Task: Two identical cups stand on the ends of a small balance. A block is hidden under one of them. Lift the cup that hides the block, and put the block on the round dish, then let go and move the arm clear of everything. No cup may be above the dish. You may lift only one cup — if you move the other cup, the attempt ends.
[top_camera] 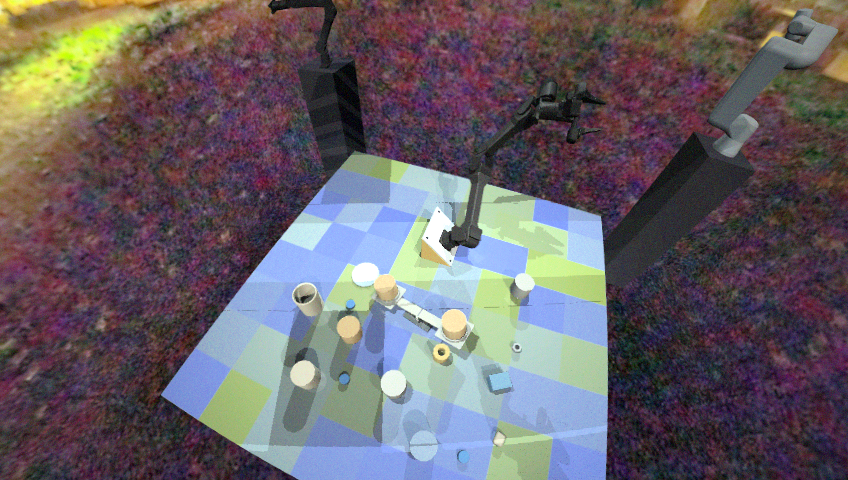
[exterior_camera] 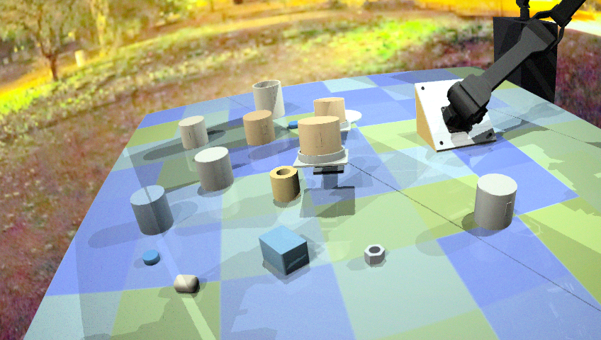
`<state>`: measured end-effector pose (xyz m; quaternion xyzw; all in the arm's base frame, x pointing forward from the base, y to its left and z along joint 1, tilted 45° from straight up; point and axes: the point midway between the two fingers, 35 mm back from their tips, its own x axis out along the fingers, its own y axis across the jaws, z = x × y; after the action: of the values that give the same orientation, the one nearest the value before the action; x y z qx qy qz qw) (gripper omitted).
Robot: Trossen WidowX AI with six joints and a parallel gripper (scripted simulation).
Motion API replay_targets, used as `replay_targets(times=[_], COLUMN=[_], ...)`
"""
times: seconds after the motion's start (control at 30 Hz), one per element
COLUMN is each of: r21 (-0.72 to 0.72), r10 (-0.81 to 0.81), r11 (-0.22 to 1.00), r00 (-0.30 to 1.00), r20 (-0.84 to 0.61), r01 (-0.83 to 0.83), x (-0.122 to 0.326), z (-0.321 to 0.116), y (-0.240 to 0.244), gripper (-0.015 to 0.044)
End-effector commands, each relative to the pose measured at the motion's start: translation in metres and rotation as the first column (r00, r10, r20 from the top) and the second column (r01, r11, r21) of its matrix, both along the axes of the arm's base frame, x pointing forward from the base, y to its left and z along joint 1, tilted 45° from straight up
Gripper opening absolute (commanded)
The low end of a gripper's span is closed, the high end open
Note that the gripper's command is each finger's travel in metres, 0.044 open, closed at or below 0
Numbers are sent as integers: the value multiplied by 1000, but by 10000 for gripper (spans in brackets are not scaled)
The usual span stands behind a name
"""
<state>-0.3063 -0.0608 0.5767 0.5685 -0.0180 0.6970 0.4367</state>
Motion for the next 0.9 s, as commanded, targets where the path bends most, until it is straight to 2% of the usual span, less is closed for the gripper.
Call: replay_targets(times=[0.0, 0.03, 0.37, 0.63, 0.87], r21=[-2, -9, -170, -320, -438], r10=[-5, -20, -309, -518, -667], r11=[1000, 1000, 940, 821, 696], r00=[1000, 1000, 949, 852, 738], r20=[-1, -5, -62, -73, -103], r01=[5, 20, 295, 472, 568], x=[1, 5, 88, 166, 244], z=[0, 2, 21, 22, 19], y=[1, 6, 79, 121, 134], gripper=[426, 440, 440, 440, 440])
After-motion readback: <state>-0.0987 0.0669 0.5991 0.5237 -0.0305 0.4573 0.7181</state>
